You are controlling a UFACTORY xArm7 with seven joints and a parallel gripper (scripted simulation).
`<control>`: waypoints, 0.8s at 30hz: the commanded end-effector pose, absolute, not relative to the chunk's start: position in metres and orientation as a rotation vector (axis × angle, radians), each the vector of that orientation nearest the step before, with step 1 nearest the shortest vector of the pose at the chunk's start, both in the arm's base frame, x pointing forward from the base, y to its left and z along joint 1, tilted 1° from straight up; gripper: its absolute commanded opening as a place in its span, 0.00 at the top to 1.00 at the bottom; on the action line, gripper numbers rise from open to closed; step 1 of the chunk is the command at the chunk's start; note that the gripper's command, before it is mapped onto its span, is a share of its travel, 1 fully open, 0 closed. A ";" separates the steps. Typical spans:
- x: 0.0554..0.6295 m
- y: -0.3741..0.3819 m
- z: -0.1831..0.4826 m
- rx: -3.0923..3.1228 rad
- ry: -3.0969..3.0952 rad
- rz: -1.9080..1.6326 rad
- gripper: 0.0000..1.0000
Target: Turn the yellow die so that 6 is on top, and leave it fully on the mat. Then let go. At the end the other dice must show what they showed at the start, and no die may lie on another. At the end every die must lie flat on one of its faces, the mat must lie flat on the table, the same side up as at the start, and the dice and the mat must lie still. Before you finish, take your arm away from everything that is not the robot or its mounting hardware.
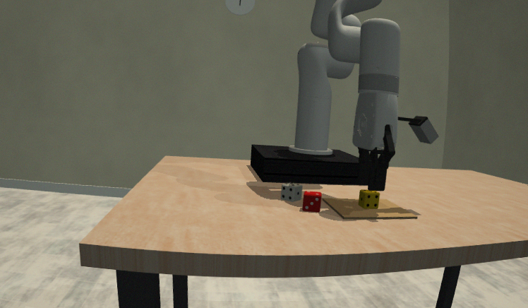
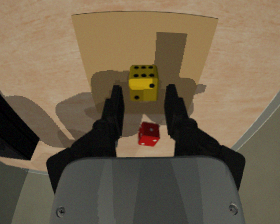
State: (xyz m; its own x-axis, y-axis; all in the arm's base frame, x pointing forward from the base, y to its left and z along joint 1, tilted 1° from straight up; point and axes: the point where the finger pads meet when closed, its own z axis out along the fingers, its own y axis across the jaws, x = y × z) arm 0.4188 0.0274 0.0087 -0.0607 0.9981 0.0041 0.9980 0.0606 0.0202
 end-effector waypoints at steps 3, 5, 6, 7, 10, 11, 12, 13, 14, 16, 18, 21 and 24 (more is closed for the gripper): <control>0.420 0.028 0.011 2.144 2.278 0.032 0.53; 0.420 0.028 0.013 2.144 2.278 0.032 0.53; 0.420 0.027 0.015 2.144 2.278 0.032 0.53; 0.420 0.027 0.017 2.144 2.278 0.032 0.53; 0.420 0.027 0.026 2.144 2.278 0.032 0.53; 0.420 0.027 0.029 2.144 2.278 0.032 0.53; 0.420 0.027 0.033 2.144 2.278 0.032 0.53; 0.420 0.027 0.037 2.144 2.278 0.032 0.53; 0.420 0.027 0.040 2.144 2.278 0.032 0.53; 0.419 0.027 0.047 2.144 2.278 0.032 0.53; 0.419 0.027 0.050 2.144 2.278 0.032 0.53; 0.419 0.027 0.054 2.144 2.278 0.032 0.53; 0.419 0.027 0.057 2.144 2.278 0.032 0.53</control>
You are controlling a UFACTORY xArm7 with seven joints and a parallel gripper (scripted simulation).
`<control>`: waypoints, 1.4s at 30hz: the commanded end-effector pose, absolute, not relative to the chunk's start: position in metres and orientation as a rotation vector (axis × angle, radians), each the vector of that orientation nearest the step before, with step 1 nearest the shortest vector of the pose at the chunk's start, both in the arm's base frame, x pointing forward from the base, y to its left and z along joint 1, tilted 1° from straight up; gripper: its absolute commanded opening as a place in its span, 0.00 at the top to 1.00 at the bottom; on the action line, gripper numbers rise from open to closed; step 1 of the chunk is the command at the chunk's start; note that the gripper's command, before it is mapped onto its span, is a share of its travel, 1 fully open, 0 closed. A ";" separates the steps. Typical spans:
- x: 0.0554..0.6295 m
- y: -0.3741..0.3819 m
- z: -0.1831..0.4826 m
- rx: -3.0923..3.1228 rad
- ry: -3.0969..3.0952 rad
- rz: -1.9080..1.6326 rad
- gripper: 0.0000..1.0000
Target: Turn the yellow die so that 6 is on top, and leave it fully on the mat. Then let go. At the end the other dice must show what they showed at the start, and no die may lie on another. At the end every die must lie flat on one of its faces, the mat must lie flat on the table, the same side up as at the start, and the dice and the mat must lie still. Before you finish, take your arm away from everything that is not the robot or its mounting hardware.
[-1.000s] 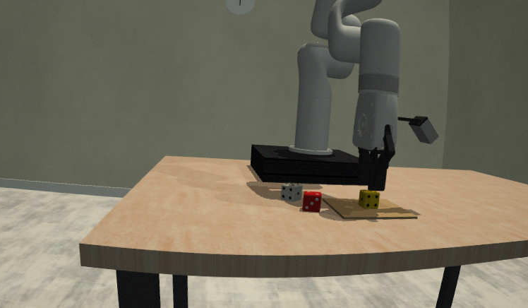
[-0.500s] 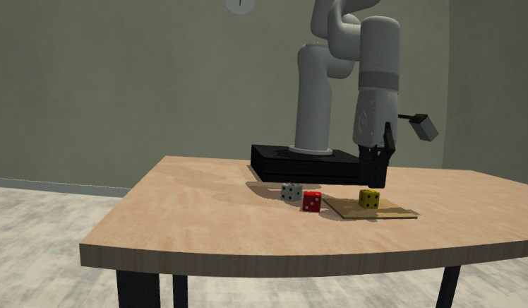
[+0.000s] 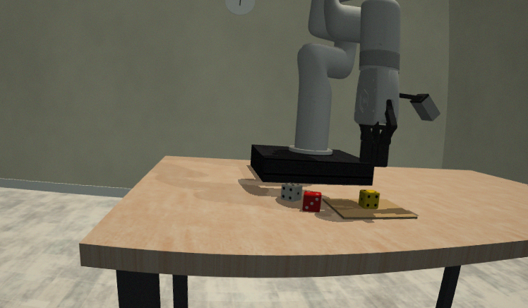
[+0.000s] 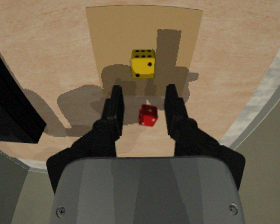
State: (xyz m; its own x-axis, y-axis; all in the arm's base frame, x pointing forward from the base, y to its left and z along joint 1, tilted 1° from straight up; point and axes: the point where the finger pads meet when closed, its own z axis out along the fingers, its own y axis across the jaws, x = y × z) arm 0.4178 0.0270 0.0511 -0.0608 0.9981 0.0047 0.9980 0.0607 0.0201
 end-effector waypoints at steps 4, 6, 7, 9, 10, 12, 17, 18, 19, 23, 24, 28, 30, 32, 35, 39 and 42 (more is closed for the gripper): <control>0.419 0.027 0.057 2.143 2.277 0.030 0.53; 0.419 0.028 0.057 2.140 2.273 0.015 0.53; 0.418 0.028 0.056 2.136 2.270 0.002 0.53; 0.418 0.029 0.056 2.124 2.257 -0.037 0.53; 0.417 0.030 0.056 2.115 2.248 -0.060 0.53; 0.417 0.030 0.056 2.115 2.248 -0.060 0.53; 0.417 0.031 0.055 2.057 2.183 -0.176 0.53; 0.417 0.032 0.055 2.046 2.170 -0.193 0.53; 0.418 0.032 0.056 2.035 2.157 -0.207 0.53; 0.419 0.032 0.056 2.012 2.131 -0.233 0.53; 0.419 0.032 0.056 2.011 2.130 -0.234 0.53; 0.419 0.032 0.056 2.009 2.127 -0.240 0.53; 0.418 0.033 0.056 2.004 2.123 -0.251 0.53; 0.417 0.034 0.054 1.986 2.105 -0.294 0.53; 0.416 0.036 0.053 1.937 2.051 -0.383 0.53; 0.418 0.036 0.054 1.873 1.979 -0.460 0.53; 0.419 0.036 0.054 1.863 1.967 -0.469 0.53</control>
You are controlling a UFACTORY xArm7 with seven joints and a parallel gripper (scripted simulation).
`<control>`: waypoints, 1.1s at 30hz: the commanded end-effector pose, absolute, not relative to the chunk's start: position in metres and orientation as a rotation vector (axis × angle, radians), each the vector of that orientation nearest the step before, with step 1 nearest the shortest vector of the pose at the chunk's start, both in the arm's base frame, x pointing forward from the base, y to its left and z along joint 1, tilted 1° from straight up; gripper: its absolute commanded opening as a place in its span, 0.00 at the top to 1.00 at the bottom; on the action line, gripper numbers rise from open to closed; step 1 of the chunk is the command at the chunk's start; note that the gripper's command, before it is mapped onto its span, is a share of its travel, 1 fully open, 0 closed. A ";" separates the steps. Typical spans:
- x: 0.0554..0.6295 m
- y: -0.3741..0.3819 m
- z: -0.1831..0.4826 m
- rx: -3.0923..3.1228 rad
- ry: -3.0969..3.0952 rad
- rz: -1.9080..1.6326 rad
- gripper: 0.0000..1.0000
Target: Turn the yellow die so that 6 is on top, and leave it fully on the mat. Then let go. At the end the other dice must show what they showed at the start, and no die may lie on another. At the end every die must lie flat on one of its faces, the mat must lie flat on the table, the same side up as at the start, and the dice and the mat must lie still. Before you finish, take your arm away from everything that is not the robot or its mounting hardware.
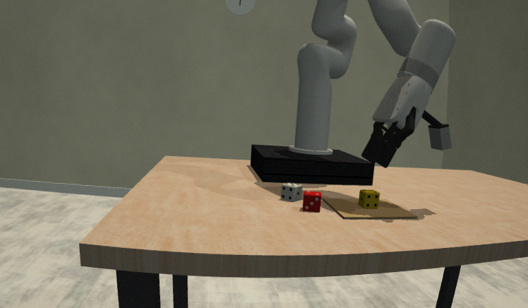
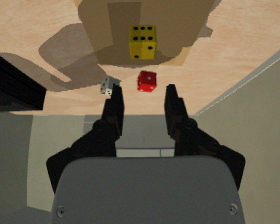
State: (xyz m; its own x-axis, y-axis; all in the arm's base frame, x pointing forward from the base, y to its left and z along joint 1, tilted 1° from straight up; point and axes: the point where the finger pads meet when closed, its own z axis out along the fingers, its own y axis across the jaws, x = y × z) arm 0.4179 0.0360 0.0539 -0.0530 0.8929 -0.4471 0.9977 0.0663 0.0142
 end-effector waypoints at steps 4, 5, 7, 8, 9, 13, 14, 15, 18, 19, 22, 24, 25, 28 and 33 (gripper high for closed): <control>0.419 0.037 0.054 1.861 1.964 -0.474 0.53; 0.418 0.037 0.054 1.855 1.958 -0.484 0.53; 0.418 0.037 0.053 1.834 1.936 -0.522 0.53; 0.418 0.037 0.052 1.818 1.918 -0.547 0.53; 0.417 0.038 0.051 1.799 1.898 -0.573 0.53; 0.418 0.040 0.051 1.726 1.817 -0.657 0.53; 0.418 0.040 0.051 1.715 1.804 -0.667 0.53; 0.418 0.040 0.051 1.708 1.797 -0.673 0.53; 0.419 0.040 0.052 1.704 1.793 -0.676 0.53; 0.419 0.040 0.052 1.704 1.793 -0.676 0.53; 0.419 0.040 0.052 1.704 1.793 -0.676 0.53; 0.419 0.040 0.052 1.704 1.793 -0.676 0.53; 0.419 0.040 0.052 1.704 1.793 -0.676 0.53; 0.419 0.040 0.052 1.704 1.793 -0.676 0.53; 0.419 0.040 0.051 1.704 1.793 -0.676 0.53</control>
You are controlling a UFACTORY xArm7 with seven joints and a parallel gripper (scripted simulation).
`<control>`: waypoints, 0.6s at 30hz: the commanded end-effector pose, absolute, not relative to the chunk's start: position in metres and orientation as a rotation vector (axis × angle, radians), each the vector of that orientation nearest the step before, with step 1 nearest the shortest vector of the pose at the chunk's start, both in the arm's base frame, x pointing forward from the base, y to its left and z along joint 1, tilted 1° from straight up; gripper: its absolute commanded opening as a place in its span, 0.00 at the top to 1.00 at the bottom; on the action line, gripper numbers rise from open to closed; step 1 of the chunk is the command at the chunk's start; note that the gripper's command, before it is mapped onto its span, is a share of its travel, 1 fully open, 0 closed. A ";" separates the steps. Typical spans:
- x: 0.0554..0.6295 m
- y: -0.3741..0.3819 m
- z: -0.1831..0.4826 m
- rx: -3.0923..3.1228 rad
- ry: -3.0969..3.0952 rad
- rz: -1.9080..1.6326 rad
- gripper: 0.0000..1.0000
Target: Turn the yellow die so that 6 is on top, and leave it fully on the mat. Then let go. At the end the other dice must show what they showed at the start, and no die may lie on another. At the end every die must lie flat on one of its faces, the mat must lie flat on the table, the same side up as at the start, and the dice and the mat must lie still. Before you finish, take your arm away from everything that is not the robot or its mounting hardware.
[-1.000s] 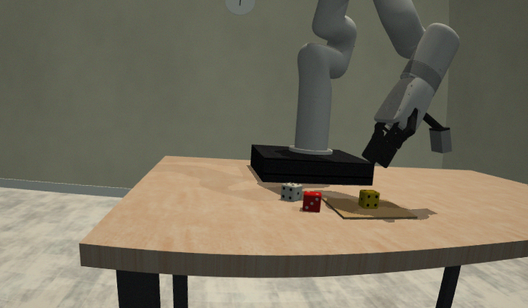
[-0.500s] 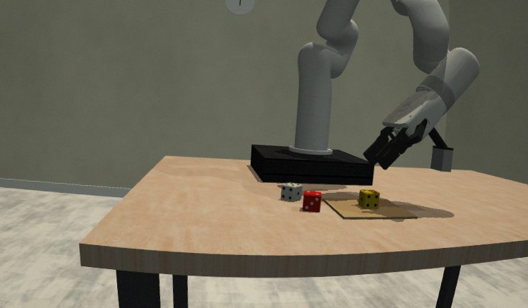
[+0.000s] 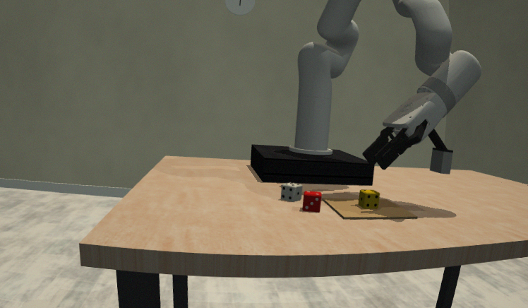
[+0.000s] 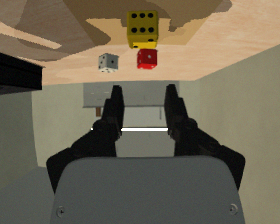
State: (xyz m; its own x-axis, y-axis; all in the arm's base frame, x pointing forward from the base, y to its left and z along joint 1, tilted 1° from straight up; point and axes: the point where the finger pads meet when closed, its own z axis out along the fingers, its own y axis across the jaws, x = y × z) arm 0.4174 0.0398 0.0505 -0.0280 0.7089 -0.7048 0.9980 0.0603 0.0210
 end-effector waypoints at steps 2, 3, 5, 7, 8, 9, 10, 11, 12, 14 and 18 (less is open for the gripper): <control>0.419 0.040 0.051 1.704 1.793 -0.676 0.53; 0.419 0.040 0.050 1.704 1.793 -0.676 0.53; 0.419 0.040 0.050 1.704 1.793 -0.676 0.53; 0.419 0.040 0.050 1.704 1.793 -0.676 0.53; 0.419 0.040 0.049 1.704 1.793 -0.676 0.53; 0.419 0.040 0.048 1.704 1.793 -0.676 0.53; 0.419 0.040 0.047 1.704 1.793 -0.676 0.53; 0.419 0.040 0.047 1.704 1.793 -0.676 0.53; 0.419 0.040 0.046 1.704 1.793 -0.676 0.53; 0.419 0.040 0.043 1.704 1.793 -0.676 0.53; 0.419 0.040 0.038 1.704 1.793 -0.676 0.53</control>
